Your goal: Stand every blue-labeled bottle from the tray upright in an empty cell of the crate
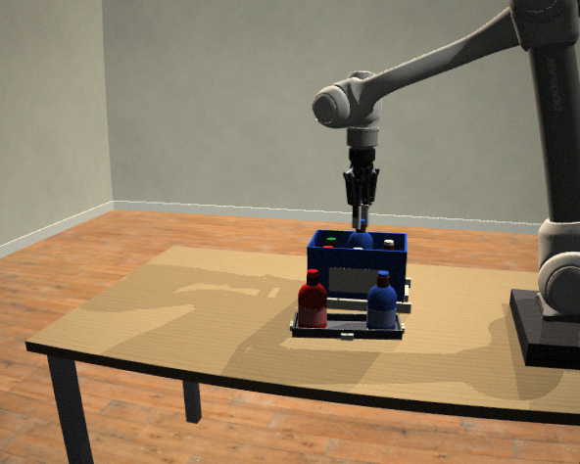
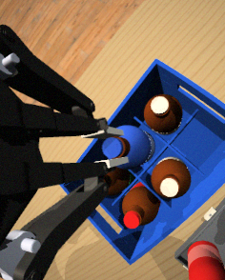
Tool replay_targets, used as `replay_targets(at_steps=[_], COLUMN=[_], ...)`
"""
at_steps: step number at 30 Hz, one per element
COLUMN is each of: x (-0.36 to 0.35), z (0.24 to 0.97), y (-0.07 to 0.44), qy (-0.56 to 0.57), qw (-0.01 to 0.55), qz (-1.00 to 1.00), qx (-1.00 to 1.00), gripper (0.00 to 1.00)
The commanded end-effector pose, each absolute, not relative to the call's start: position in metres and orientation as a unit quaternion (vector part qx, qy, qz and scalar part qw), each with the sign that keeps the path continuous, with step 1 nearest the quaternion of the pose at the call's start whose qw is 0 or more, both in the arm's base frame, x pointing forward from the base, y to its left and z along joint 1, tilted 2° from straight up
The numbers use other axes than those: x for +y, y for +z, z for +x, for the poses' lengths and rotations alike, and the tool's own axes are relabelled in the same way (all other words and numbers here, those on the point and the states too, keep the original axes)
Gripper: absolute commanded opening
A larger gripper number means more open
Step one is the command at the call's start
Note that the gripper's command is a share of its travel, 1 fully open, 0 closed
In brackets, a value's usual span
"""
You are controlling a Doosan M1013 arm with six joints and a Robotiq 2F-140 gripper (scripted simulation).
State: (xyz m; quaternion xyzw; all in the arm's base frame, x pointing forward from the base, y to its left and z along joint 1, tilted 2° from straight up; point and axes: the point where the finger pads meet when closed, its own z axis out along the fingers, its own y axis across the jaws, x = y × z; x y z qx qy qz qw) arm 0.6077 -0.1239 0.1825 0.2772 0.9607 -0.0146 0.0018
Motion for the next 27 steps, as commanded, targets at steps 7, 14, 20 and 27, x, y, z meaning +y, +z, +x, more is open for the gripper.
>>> replay_targets(at_steps=[7,14,20,27], x=[-0.124,-0.124,-0.124,-0.124], z=[0.608,0.608,0.608,0.608], y=[0.182,0.181,0.177,0.172], qy=[-0.015,-0.015,-0.015,-0.015], qw=[0.002,0.002,0.002,0.002], qz=[0.277,0.277,0.277,0.277], qx=[0.961,0.961,0.961,0.961], gripper=[0.0,0.0,0.0,0.0])
